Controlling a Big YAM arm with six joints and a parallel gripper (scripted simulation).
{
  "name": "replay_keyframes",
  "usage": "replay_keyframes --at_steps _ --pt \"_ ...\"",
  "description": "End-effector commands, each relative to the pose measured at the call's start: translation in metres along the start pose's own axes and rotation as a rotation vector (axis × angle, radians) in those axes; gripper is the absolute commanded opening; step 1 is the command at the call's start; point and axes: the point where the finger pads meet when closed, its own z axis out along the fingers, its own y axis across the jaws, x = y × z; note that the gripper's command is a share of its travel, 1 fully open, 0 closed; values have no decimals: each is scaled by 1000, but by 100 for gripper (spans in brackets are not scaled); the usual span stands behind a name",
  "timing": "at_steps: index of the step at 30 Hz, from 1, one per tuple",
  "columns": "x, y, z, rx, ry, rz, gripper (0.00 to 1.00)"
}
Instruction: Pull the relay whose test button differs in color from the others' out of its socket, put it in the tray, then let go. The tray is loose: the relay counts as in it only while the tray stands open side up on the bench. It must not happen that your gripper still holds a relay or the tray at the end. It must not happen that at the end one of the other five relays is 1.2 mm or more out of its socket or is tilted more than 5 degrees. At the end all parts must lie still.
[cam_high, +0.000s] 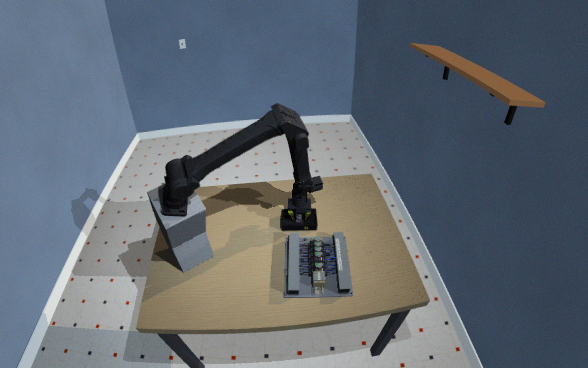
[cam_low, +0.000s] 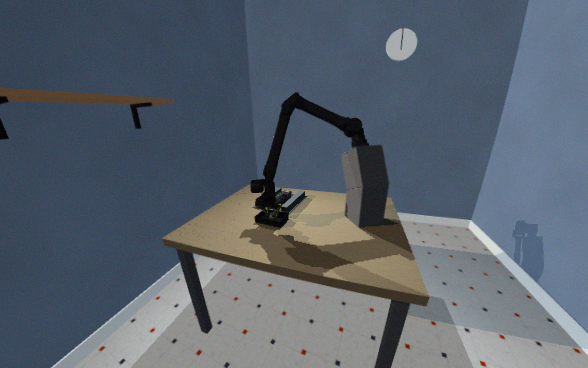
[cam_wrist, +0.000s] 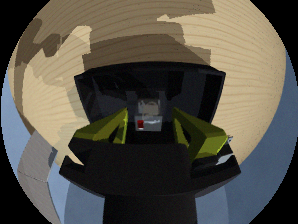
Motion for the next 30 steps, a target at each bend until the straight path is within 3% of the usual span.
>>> replay_keyframes --at_steps 1,30 --pt "-9 -25 -20 45 -27 5 59" --pt "-12 -15 -28 34 -24 -2 59"
